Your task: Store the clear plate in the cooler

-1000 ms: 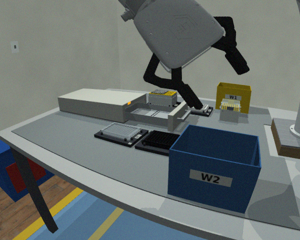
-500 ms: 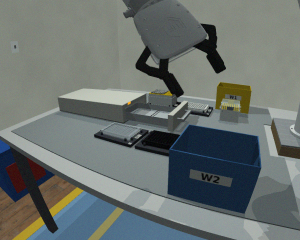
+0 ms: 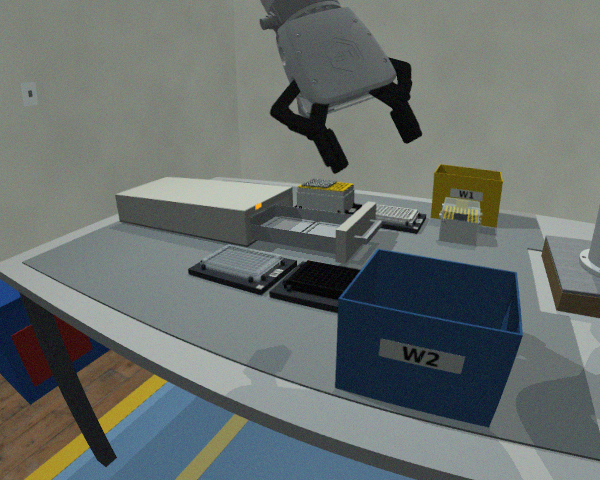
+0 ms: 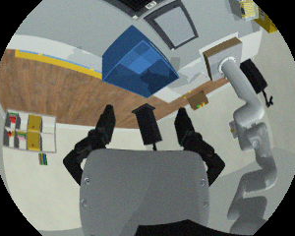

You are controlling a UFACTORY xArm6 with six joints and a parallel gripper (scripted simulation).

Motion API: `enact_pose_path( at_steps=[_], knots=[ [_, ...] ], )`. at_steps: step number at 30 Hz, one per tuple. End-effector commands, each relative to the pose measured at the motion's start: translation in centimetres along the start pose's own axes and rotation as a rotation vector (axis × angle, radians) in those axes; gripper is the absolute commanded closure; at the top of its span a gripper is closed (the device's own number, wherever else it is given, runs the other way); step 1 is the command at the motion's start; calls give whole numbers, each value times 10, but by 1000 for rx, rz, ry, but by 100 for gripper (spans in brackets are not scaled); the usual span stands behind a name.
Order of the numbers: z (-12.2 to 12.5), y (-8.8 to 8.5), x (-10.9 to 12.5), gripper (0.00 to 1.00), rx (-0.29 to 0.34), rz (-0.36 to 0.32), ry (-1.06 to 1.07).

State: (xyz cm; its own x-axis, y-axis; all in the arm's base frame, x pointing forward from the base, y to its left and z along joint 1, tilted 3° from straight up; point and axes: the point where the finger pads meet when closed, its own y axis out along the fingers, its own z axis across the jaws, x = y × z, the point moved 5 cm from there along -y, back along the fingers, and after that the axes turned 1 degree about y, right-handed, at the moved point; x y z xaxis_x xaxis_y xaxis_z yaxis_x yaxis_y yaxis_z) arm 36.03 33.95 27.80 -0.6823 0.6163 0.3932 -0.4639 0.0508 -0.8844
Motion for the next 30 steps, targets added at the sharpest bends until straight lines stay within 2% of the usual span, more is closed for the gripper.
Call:
enact_pose_path(
  at_steps=[1,4,6,13,16,18,21,23,26,28,30],
  knots=[
    [5,-5,-10,0,-41,20,-58],
    [9,-9,-21,0,-41,20,-58],
    [14,-12,-29,0,-72,43,-109],
    [28,-20,-56,0,-99,69,-160],
    [29,-21,-58,0,-99,69,-160],
    [34,-23,-66,0,-123,98,-211],
    [40,-26,-76,0,-123,98,-211],
    [46,-28,-83,0,-144,129,-262],
    [51,-31,-93,0,-144,129,-262],
    [58,-32,-100,0,-162,163,-313],
    [63,-34,-108,0,-162,163,-313]
  ],
)
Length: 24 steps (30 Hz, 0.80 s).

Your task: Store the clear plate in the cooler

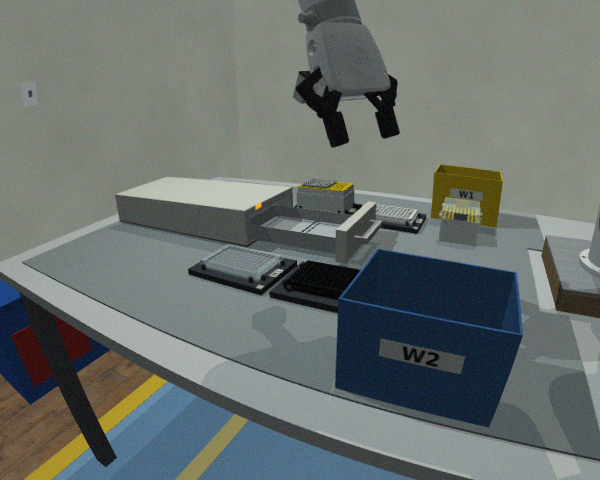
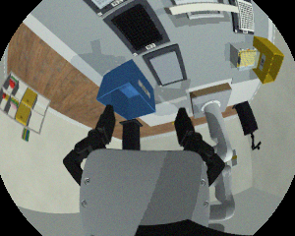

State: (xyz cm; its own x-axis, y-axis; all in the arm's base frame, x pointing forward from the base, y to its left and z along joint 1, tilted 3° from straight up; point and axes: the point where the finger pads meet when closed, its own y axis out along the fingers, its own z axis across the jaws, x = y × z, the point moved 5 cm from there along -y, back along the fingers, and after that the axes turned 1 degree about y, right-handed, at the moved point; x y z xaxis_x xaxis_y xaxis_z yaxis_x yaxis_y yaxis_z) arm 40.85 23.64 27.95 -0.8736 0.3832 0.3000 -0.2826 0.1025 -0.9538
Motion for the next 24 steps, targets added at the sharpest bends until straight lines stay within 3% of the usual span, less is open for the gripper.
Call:
enact_pose_path(
  at_steps=[1,24],
  knots=[
    [13,-5,-11,0,-17,21,-30],
    [81,-18,-54,0,-44,161,-243]
  ],
)
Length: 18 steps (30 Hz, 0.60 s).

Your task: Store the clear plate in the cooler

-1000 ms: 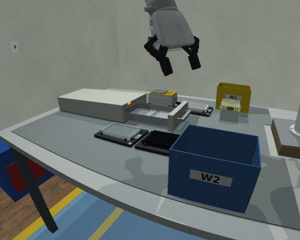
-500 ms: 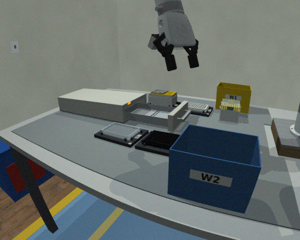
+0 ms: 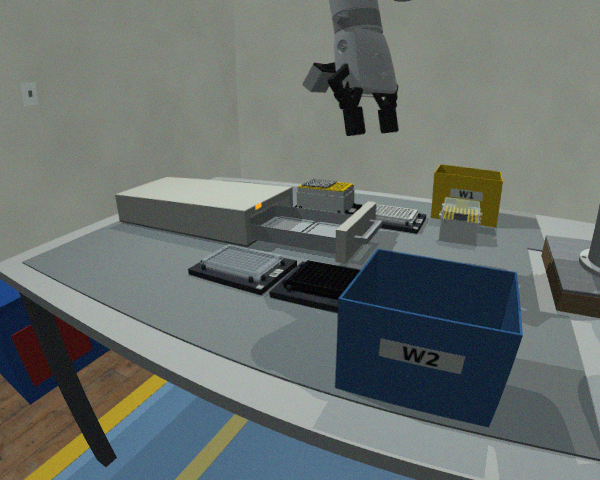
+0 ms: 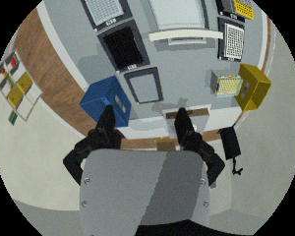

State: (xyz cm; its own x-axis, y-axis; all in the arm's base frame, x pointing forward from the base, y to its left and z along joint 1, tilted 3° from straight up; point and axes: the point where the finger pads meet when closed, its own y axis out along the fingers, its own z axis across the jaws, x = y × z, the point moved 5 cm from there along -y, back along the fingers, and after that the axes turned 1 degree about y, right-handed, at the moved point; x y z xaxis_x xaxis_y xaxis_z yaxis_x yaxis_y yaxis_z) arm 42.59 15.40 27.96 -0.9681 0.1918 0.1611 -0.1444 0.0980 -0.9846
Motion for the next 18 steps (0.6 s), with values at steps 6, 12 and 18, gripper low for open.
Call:
enact_pose_path(
  at_steps=[6,12,18],
  knots=[
    [34,-6,-10,0,-3,58,-83],
    [53,-7,-14,0,5,92,-138],
    [73,-9,-16,0,16,125,-195]
  ],
)
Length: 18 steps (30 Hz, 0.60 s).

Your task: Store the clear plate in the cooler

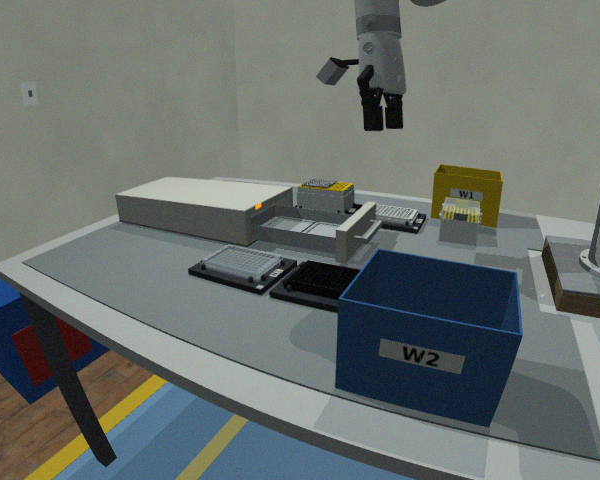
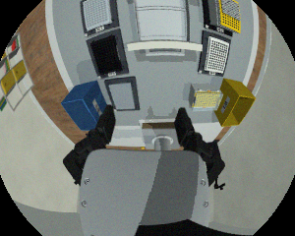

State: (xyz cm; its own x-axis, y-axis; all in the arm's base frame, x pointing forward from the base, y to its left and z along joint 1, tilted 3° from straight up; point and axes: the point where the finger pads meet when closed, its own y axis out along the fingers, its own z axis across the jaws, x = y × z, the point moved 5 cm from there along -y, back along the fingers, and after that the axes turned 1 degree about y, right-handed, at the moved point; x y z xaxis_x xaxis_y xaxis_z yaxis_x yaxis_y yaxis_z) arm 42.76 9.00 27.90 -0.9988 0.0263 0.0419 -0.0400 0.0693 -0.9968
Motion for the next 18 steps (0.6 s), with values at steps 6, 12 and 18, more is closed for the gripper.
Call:
enact_pose_path(
  at_steps=[6,12,18],
  knots=[
    [34,-3,2,0,23,63,-104],
    [49,-4,3,0,32,78,-133],
    [49,-4,3,0,32,78,-133]
  ],
)
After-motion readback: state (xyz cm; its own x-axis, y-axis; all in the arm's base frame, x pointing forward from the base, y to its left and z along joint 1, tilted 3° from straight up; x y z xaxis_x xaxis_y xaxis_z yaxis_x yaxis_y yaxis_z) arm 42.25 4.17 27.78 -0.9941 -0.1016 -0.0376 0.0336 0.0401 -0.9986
